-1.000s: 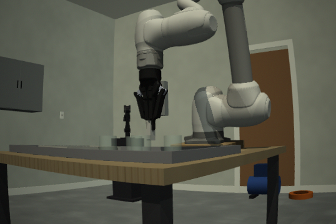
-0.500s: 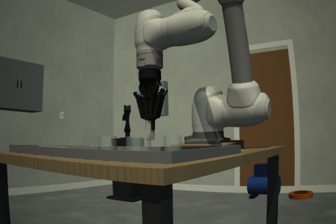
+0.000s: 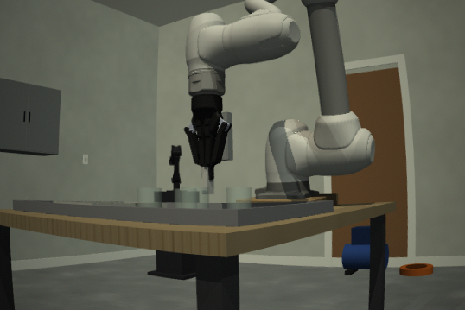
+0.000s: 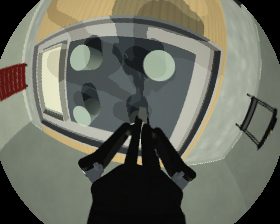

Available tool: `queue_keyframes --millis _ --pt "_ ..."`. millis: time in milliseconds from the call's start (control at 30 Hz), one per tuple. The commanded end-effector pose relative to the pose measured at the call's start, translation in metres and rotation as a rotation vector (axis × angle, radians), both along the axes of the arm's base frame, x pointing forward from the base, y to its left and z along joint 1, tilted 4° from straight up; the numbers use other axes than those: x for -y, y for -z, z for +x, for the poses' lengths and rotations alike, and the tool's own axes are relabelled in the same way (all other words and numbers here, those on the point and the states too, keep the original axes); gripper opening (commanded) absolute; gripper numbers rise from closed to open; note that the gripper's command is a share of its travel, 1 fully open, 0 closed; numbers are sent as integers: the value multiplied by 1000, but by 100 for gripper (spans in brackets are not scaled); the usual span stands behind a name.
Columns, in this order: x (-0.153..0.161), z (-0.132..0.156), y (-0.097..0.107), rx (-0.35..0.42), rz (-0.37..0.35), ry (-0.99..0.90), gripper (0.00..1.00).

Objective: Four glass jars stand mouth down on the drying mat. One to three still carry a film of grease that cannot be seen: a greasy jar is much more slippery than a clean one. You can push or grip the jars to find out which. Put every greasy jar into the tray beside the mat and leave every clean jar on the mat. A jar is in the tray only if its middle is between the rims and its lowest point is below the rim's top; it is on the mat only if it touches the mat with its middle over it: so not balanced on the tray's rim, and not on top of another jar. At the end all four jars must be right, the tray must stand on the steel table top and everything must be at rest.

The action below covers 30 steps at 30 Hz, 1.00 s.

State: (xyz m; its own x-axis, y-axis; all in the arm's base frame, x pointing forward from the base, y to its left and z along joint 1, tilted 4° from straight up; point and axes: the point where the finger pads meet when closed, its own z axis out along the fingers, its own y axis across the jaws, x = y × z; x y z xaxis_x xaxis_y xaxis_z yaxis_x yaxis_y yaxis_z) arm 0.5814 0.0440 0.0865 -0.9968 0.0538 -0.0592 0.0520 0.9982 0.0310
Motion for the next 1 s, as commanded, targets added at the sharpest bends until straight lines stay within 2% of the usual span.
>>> queue_keyframes --millis 0,967 --pt "0 0 0 0 0 0 0" --pt "0 4 0 0 0 0 0"
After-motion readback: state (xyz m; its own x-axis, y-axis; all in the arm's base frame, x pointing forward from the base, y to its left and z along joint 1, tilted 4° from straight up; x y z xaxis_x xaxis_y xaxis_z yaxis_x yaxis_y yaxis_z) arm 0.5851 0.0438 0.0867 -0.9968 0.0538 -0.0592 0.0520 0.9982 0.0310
